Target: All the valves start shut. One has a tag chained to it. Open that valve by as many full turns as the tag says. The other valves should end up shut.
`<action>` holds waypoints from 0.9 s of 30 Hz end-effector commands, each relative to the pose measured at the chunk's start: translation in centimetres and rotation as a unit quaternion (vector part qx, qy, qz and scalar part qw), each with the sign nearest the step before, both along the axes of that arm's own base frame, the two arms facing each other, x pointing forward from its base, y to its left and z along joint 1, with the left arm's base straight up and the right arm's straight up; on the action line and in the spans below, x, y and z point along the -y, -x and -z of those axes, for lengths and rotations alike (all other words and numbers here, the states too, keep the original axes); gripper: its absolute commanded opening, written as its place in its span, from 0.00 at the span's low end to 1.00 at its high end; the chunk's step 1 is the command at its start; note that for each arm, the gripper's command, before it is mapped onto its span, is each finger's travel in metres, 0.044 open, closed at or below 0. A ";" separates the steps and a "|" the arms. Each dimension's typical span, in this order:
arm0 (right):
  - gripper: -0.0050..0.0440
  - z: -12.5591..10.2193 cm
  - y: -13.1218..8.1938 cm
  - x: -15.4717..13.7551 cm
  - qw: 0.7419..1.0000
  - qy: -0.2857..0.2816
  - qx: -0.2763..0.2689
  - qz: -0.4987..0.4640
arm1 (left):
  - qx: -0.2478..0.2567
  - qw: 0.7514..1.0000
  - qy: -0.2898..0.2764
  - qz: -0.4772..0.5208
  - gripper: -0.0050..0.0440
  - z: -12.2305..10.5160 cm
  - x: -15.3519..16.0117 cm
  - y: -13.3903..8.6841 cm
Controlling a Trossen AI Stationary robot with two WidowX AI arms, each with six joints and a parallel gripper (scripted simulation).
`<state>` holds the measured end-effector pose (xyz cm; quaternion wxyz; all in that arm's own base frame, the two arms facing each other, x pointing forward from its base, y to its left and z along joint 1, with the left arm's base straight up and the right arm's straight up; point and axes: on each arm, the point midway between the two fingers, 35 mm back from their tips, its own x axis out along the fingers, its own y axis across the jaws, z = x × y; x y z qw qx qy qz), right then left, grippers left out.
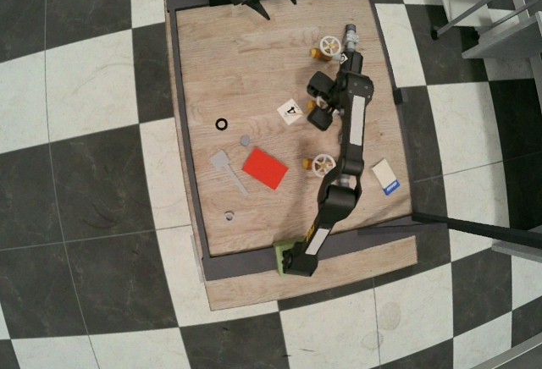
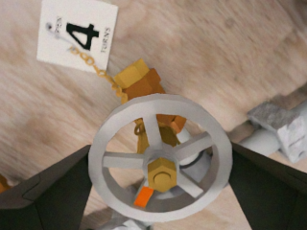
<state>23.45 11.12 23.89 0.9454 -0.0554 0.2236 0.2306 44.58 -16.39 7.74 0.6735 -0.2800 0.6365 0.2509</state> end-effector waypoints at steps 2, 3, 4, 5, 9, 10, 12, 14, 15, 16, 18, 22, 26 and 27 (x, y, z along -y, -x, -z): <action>0.92 -0.9 0.1 -0.1 1.000 -0.007 0.012 -0.001 | 0.013 0.995 0.008 -0.099 0.71 -1.7 -0.2 0.1; 0.92 -0.9 0.1 -0.1 1.000 -0.007 0.012 -0.001 | 0.013 0.993 0.009 -0.114 0.71 -1.7 -0.3 0.1; 0.92 -0.9 0.1 -0.1 1.000 -0.007 0.012 -0.001 | 0.012 0.991 0.010 -0.131 0.71 -1.7 -0.3 0.1; 0.92 -0.9 0.1 -0.1 1.000 -0.007 0.012 -0.001 | 0.012 0.989 0.011 -0.147 0.71 -1.7 -0.3 0.1; 0.92 -0.9 0.1 -0.1 1.000 -0.007 0.012 -0.001 | 0.010 0.977 0.017 -0.212 0.71 -1.6 -0.2 0.1; 0.92 -0.9 0.1 -0.1 1.000 -0.007 0.012 -0.001 | 0.009 0.973 0.018 -0.228 0.71 -1.6 -0.2 0.1; 0.92 -0.9 0.1 -0.1 1.000 -0.007 0.012 -0.001 | 0.009 0.973 0.018 -0.228 0.71 -1.6 -0.2 0.1; 0.92 -0.9 0.1 -0.1 1.000 -0.007 0.012 -0.001 | 0.008 0.963 0.022 -0.267 0.71 -1.6 -0.2 0.1; 0.92 -0.9 0.1 -0.1 1.000 -0.007 0.012 -0.001 | 0.007 0.959 0.023 -0.284 0.71 -1.6 -0.2 0.1; 0.92 -0.9 0.1 -0.1 1.000 -0.007 0.012 -0.001 | 0.010 0.953 0.028 -0.303 0.71 -1.9 -0.1 -0.1; 0.92 -0.9 0.1 -0.1 1.000 -0.007 0.012 -0.001 | 0.009 0.944 0.030 -0.329 0.71 -1.9 -0.1 -0.1; 0.92 -0.9 0.1 -0.1 1.000 -0.007 0.012 -0.001 | 0.008 0.934 0.031 -0.355 0.71 -1.8 -0.1 -0.1; 0.92 -0.9 0.1 -0.1 1.000 -0.007 0.012 -0.001 | 0.008 0.932 0.032 -0.360 0.71 -1.8 -0.1 -0.1; 0.92 -0.9 0.1 -0.1 1.000 -0.007 0.012 -0.001 | 0.008 0.932 0.032 -0.360 0.71 -1.8 -0.1 -0.1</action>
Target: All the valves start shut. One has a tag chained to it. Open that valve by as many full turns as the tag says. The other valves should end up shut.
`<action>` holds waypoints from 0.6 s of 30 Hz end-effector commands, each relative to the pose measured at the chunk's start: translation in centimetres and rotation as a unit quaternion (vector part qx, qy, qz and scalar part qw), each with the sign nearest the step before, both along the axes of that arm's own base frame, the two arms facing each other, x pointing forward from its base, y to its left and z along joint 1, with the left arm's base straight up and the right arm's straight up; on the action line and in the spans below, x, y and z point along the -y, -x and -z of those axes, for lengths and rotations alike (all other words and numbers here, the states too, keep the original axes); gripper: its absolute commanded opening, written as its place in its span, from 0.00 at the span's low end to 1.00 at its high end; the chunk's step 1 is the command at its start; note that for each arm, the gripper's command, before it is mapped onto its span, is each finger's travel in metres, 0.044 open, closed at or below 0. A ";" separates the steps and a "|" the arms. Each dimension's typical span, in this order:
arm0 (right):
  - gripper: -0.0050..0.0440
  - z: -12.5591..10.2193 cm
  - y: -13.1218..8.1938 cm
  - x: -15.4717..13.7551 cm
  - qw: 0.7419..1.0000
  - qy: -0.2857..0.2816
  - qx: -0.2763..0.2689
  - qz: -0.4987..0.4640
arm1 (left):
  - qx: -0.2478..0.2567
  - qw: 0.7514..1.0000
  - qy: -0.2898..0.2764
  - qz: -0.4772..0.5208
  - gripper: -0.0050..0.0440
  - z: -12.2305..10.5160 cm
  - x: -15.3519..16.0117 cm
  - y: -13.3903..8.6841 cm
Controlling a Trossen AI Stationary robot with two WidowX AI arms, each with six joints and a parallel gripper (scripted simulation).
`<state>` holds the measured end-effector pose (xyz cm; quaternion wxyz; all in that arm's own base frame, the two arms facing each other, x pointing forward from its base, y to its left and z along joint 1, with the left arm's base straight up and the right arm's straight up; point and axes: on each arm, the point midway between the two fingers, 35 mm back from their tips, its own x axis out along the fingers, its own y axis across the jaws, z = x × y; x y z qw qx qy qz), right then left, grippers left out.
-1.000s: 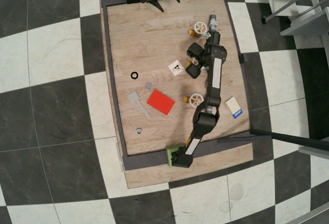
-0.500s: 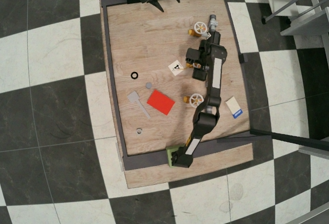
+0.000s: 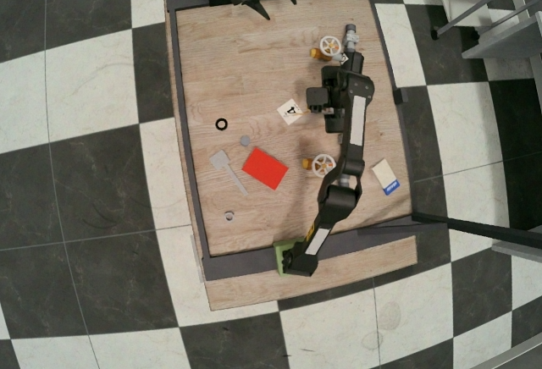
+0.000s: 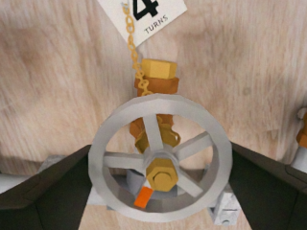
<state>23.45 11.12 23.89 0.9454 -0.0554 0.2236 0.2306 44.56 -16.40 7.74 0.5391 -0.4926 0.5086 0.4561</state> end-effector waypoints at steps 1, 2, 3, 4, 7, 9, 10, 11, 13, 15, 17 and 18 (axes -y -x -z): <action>0.92 -0.9 0.1 -0.1 1.000 -0.007 0.012 -0.001 | 0.015 1.000 0.009 -0.019 0.71 -1.8 -0.1 -0.1; 0.92 -0.9 0.1 -0.1 1.000 -0.007 0.012 -0.001 | 0.015 1.000 0.009 -0.019 0.71 -1.8 -0.1 -0.1; 0.92 -0.9 0.1 -0.1 1.000 -0.007 0.012 -0.001 | 0.015 1.000 0.009 -0.019 0.71 -1.8 -0.1 -0.1; 0.92 -0.9 0.1 -0.1 1.000 -0.007 0.012 -0.001 | 0.015 1.000 0.009 -0.019 0.71 -1.8 -0.1 -0.1; 0.92 -0.9 0.1 -0.1 1.000 -0.007 0.012 -0.001 | 0.015 1.000 0.009 -0.019 0.71 -1.8 -0.1 -0.1; 0.92 -0.9 0.1 -0.1 1.000 -0.007 0.012 -0.001 | 0.015 1.000 0.009 -0.019 0.75 -1.8 -0.1 -0.1; 0.92 -0.9 0.1 -0.1 1.000 -0.007 0.012 -0.001 | 0.015 1.000 0.009 -0.019 0.80 -1.8 -0.1 -0.1; 0.92 -0.9 0.1 -0.1 1.000 -0.007 0.012 -0.001 | 0.011 1.000 0.007 -0.016 0.85 -1.3 -0.1 -0.1; 0.92 -0.9 0.1 -0.1 1.000 -0.007 0.012 -0.001 | 0.011 1.000 0.007 -0.016 0.95 -1.3 -0.1 -0.1; 0.92 -0.9 0.1 -0.1 1.000 -0.007 0.012 -0.001 | 0.020 1.000 0.011 -0.019 1.00 -2.2 -0.1 -0.2; 0.92 -0.9 0.1 -0.1 1.000 -0.007 0.012 -0.001 | 0.022 1.000 0.012 -0.019 1.00 -2.9 -0.1 -0.2; 0.92 -0.9 0.1 -0.1 1.000 -0.007 0.012 -0.001 | 0.022 1.000 0.012 -0.019 1.00 -2.9 -0.1 -0.2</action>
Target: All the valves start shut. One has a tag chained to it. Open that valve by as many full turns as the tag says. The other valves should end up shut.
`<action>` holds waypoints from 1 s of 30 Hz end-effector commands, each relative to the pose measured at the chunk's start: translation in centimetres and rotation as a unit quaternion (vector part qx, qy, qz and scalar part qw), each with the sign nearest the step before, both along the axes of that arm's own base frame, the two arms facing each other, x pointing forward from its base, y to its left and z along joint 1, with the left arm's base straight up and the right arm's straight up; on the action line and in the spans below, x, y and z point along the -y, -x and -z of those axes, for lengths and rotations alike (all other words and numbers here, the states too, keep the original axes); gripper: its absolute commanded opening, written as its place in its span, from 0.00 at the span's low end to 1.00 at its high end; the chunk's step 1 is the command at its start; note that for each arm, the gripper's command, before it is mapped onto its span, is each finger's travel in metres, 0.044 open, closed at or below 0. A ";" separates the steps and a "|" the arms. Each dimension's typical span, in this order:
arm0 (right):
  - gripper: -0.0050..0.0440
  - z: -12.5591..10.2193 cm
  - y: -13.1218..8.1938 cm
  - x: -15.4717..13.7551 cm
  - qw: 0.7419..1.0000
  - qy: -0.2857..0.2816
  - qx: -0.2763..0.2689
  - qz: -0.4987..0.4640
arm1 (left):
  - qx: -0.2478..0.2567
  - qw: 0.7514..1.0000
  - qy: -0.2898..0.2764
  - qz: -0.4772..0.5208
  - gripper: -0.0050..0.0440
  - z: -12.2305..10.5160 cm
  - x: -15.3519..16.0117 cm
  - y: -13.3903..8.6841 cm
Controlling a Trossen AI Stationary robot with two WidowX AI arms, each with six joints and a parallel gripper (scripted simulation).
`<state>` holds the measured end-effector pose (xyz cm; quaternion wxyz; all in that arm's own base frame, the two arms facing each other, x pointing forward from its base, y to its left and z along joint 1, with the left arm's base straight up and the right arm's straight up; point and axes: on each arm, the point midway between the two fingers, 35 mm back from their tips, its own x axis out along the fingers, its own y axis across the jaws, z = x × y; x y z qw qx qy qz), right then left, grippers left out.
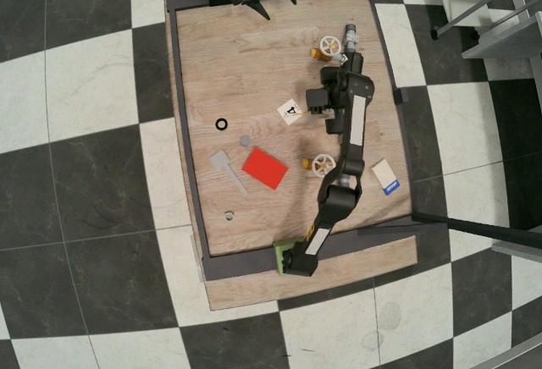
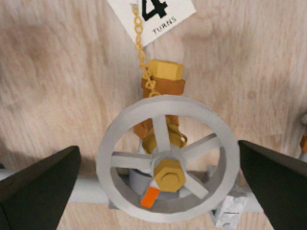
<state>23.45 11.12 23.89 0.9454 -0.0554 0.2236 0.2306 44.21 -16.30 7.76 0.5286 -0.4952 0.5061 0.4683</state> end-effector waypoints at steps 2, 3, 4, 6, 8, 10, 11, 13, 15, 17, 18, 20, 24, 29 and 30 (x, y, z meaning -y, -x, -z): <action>0.92 -0.9 0.1 -0.1 1.000 -0.007 0.012 -0.001 | 0.031 0.999 0.012 -0.004 1.00 -3.2 0.0 -0.5; 0.92 -0.9 0.1 -0.1 1.000 -0.007 0.012 -0.001 | 0.030 0.999 0.011 -0.004 1.00 -3.3 0.0 -0.5; 0.92 -0.9 0.1 -0.1 1.000 -0.007 0.012 -0.001 | 0.029 0.999 0.011 -0.004 1.00 -3.4 0.0 -0.5; 0.92 -0.9 0.1 -0.1 1.000 -0.007 0.012 -0.001 | 0.025 1.000 0.009 -0.004 1.00 -3.2 0.0 -0.5; 0.92 -0.9 0.1 -0.1 1.000 -0.007 0.012 -0.001 | 0.024 1.000 0.009 -0.004 1.00 -3.6 0.0 -0.4; 0.92 -0.9 0.1 -0.1 1.000 -0.007 0.012 -0.001 | 0.017 1.000 0.006 -0.004 1.00 -3.7 0.1 -0.4; 0.92 -0.9 0.1 -0.1 1.000 -0.007 0.012 -0.001 | 0.027 1.000 0.010 -0.004 1.00 -5.2 0.0 -0.3; 0.92 -0.9 0.1 -0.1 1.000 -0.007 0.012 -0.001 | 0.037 0.999 0.014 -0.004 1.00 -7.1 0.0 0.0; 0.92 -0.9 0.1 -0.1 1.000 -0.007 0.012 -0.001 | 0.031 0.999 0.012 -0.004 1.00 -6.7 -0.1 0.1; 0.92 -0.9 0.1 -0.1 1.000 -0.007 0.012 -0.001 | 0.027 1.000 0.010 -0.004 1.00 -6.3 0.0 0.1; 0.92 -0.9 0.1 -0.1 1.000 -0.007 0.012 -0.001 | 0.027 1.000 0.010 -0.004 1.00 -6.3 0.0 0.1; 0.92 -0.9 0.1 -0.1 1.000 -0.007 0.012 -0.001 | 0.027 1.000 0.010 -0.004 1.00 -6.3 0.0 0.1; 0.92 -0.9 0.1 -0.1 1.000 -0.007 0.012 -0.001 | 0.027 1.000 0.010 -0.004 1.00 -6.3 0.0 0.1; 0.92 -0.9 0.1 -0.1 1.000 -0.007 0.012 -0.001 | 0.027 1.000 0.010 -0.004 1.00 -6.3 0.0 0.1; 0.92 -0.9 0.1 -0.1 1.000 -0.007 0.012 -0.001 | 0.027 1.000 0.010 -0.004 1.00 -6.3 0.0 0.1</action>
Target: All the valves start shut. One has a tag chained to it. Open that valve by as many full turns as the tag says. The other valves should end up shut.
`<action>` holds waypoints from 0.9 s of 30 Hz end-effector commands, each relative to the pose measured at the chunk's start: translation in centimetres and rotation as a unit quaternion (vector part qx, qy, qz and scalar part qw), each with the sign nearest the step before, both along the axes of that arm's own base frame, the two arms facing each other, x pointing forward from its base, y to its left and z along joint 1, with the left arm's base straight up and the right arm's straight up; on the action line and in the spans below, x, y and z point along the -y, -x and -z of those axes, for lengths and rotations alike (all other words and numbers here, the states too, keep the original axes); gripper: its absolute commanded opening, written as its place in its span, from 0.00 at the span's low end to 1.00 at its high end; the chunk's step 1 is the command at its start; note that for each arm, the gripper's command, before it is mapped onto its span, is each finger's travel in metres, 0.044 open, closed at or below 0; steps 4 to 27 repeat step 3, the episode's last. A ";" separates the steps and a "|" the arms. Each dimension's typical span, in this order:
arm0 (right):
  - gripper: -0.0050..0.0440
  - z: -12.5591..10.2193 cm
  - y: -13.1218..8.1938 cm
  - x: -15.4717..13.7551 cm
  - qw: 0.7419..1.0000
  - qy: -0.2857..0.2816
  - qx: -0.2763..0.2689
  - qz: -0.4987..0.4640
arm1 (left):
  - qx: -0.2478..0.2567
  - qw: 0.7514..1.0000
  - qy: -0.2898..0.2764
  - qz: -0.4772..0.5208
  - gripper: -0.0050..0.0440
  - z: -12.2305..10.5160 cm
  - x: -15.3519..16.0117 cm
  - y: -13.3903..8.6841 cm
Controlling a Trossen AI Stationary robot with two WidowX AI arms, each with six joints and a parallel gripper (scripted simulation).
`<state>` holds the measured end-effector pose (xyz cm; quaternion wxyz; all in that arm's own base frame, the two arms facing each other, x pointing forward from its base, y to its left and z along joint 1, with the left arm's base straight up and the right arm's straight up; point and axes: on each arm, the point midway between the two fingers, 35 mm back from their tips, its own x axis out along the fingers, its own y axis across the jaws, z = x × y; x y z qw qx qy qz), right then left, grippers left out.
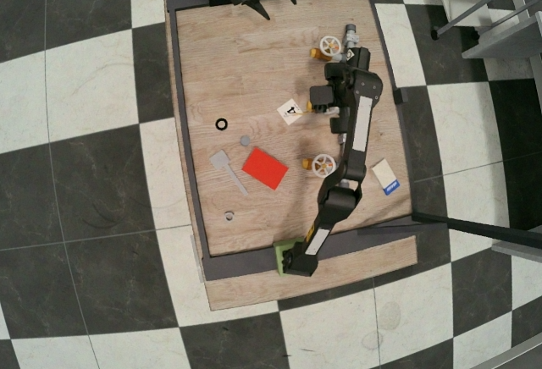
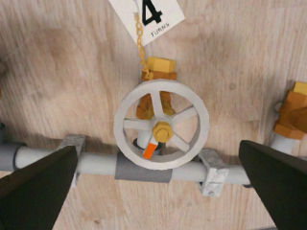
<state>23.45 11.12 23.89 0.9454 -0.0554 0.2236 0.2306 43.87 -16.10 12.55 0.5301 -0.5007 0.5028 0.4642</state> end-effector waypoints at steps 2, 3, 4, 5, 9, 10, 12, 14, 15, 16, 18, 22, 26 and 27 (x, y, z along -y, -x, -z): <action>0.92 -0.9 0.1 -0.1 1.000 -0.007 0.012 -0.001 | 0.020 1.000 0.008 -0.002 1.00 -1.5 0.2 -0.3; 0.92 -0.9 0.1 -0.1 1.000 -0.007 0.012 -0.001 | 0.020 1.000 0.008 -0.002 1.00 -1.5 0.2 -0.3; 0.92 -0.9 0.1 -0.1 1.000 -0.007 0.012 -0.001 | 0.020 1.000 0.008 -0.002 1.00 -1.5 0.2 -0.3; 0.92 -0.9 0.1 -0.1 1.000 -0.007 0.012 -0.001 | 0.020 1.000 0.008 -0.002 1.00 -1.5 0.2 -0.3; 0.92 -0.9 0.1 -0.1 1.000 -0.007 0.012 -0.001 | 0.020 1.000 0.008 -0.002 1.00 -1.5 0.2 -0.3; 0.92 -0.9 0.1 -0.1 1.000 -0.007 0.012 -0.001 | 0.020 1.000 0.008 -0.002 1.00 -1.5 0.2 -0.3; 0.92 -0.9 0.1 -0.1 1.000 -0.007 0.012 -0.001 | 0.020 1.000 0.008 -0.002 1.00 -1.5 0.2 -0.3; 0.92 -0.9 0.1 -0.1 1.000 -0.007 0.012 -0.001 | 0.020 1.000 0.008 -0.002 1.00 -1.5 0.2 -0.3; 0.92 -0.9 0.1 -0.1 1.000 -0.007 0.012 -0.001 | 0.020 1.000 0.008 -0.002 1.00 -1.5 0.2 -0.3; 0.92 -0.9 0.1 -0.1 1.000 -0.007 0.012 -0.001 | 0.020 1.000 0.008 -0.002 1.00 -1.5 0.2 -0.3; 0.92 -0.9 0.1 -0.1 1.000 -0.007 0.012 -0.001 | 0.020 1.000 0.008 -0.002 1.00 -1.5 0.2 -0.3; 0.92 -0.9 0.1 -0.1 1.000 -0.007 0.012 -0.001 | 0.020 1.000 0.008 -0.002 1.00 -1.5 0.2 -0.3; 0.92 -0.9 0.1 -0.1 1.000 -0.007 0.012 -0.001 | 0.020 1.000 0.008 -0.002 1.00 -1.5 0.2 -0.3; 0.92 -0.9 0.1 -0.1 1.000 -0.007 0.012 -0.001 | 0.020 1.000 0.008 -0.002 1.00 -1.5 0.2 -0.3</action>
